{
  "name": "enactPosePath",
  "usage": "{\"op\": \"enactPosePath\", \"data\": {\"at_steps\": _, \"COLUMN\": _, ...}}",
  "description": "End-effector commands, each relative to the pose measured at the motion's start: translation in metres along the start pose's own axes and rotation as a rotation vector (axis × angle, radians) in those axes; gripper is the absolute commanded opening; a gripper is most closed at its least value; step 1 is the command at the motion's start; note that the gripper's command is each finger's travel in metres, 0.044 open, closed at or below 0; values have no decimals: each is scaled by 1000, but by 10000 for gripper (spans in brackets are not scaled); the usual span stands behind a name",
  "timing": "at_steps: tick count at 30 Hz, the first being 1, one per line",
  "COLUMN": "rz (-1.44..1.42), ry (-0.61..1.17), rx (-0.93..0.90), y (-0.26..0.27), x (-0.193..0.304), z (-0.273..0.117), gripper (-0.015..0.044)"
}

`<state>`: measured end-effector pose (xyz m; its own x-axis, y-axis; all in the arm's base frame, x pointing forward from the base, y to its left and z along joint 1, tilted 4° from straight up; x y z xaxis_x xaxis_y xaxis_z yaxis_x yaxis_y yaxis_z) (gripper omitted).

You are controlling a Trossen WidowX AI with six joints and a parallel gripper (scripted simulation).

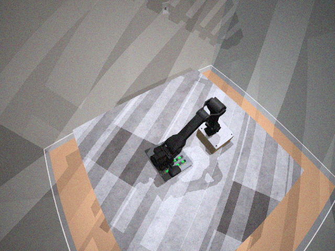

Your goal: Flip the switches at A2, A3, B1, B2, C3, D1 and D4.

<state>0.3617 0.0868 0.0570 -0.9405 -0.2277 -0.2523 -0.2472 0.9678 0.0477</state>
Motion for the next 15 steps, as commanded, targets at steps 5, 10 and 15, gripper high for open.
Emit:
{"op": "enactPosePath", "data": {"at_steps": 5, "rz": 4, "ry": -1, "rx": 5, "y": -1, "x": 0, "z": 2, "gripper": 0}}
{"op": "enactPosePath", "data": {"at_steps": 10, "rz": 4, "ry": -1, "rx": 5, "y": -1, "x": 0, "z": 2, "gripper": 0}}
{"op": "enactPosePath", "data": {"at_steps": 15, "rz": 4, "ry": -1, "rx": 5, "y": -1, "x": 0, "z": 3, "gripper": 0}}
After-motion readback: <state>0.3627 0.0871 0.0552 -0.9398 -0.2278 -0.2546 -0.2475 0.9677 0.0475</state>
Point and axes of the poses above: the point midway between the two fingers, 35 mm back from their tips, its own z axis out along the fingers, its own y axis across the jaws, x = y × z, the point moved 3 cm from there along -z, back along the fingers, and after that the axes turned 3 degrees about -z, right-handed, at the moved point
